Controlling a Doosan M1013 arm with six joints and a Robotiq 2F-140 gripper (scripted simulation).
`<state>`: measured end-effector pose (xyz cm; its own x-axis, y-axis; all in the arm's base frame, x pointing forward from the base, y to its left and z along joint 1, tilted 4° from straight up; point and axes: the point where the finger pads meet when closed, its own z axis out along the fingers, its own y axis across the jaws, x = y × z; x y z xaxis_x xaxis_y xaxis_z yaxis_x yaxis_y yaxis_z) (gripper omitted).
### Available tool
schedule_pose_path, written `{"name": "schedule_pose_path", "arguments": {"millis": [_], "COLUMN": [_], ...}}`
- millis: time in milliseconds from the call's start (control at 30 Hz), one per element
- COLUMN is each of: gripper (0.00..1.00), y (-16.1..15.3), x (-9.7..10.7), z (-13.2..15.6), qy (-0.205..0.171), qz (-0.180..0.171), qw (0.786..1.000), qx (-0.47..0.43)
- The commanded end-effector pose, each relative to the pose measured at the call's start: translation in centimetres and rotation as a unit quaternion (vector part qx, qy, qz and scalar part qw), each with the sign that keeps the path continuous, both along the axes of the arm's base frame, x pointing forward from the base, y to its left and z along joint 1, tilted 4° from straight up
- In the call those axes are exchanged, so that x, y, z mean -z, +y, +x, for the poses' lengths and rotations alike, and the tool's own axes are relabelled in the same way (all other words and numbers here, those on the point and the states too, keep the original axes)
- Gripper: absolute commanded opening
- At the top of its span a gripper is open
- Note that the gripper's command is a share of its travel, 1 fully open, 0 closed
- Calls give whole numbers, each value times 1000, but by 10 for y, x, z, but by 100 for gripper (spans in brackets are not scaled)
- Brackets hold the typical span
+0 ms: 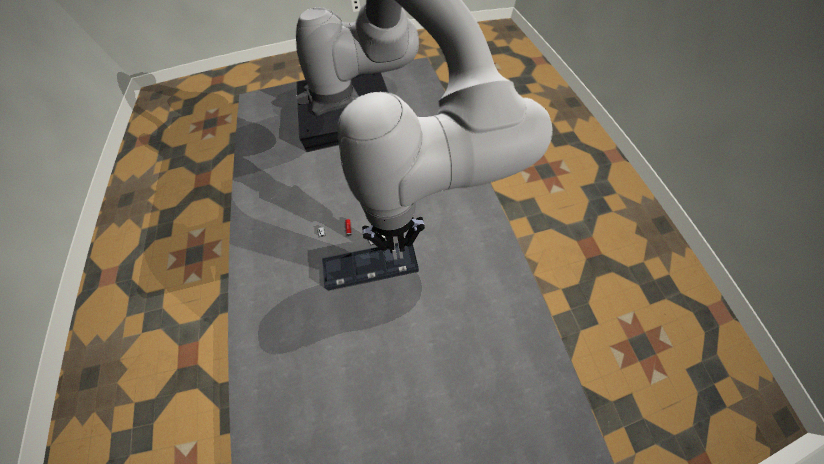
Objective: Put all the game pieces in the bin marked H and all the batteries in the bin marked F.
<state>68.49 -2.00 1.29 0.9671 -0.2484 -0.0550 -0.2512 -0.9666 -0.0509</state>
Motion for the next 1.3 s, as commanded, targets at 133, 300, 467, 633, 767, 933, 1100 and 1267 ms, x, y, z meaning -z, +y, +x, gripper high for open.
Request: {"name": "schedule_pose_path", "arguments": {"millis": [133,300,467,633,767,933,1100,1267], "gripper": [5,5,5,5,5,25,25,25], "y": [-2,-4,-7,-8,-8,-14,-18,-24], "x": [-28,-70,-112,-128,-128,-96,-77,-45], "z": [1,3,4,5,5,-21,-37,-63], "qy": [0,0,0,0,0,7,12,19], "qz": [0,0,0,0,0,-4,-7,-11], "qw": [1000,1000,1000,1000,1000,993,984,955], "qx": [0,0,0,0,0,115,178,296]}}
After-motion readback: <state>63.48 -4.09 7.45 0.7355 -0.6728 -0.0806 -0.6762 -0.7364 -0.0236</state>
